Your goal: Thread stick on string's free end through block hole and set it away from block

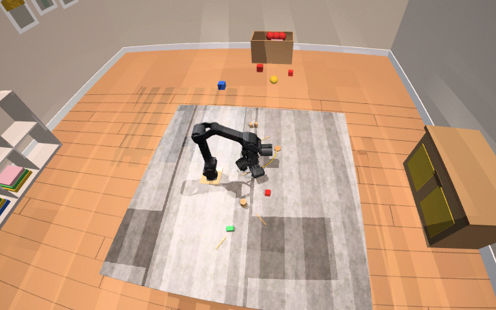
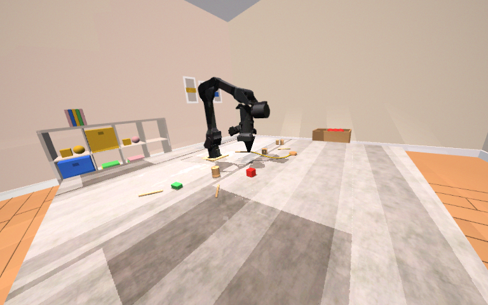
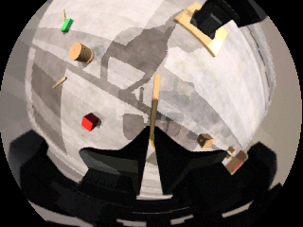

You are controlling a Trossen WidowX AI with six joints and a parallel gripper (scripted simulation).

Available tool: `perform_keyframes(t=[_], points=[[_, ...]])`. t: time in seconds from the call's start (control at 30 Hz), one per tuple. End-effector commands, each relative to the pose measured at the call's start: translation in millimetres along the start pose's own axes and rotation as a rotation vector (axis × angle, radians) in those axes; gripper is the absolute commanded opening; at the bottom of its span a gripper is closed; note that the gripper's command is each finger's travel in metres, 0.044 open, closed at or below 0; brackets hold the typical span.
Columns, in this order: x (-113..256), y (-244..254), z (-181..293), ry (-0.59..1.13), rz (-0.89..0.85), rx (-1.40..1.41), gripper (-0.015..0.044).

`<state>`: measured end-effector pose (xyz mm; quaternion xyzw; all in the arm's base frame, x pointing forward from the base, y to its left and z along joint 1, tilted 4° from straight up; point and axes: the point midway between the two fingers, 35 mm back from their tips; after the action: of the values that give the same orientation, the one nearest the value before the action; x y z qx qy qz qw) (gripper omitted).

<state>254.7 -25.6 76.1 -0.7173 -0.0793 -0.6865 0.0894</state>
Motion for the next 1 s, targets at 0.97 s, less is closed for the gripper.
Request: perform_keyframes(t=[0.97], points=[[2, -7, 26, 0.006, -0.005, 1.077, 0.0]])
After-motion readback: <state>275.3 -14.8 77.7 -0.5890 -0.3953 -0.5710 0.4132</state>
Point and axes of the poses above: the point midway between the two fingers, 35 mm back from their tips, its own x axis back along the fingers, its own y axis across the jaws, z = x × y, and after that the axes turned 5 degrees about -x, right-handed
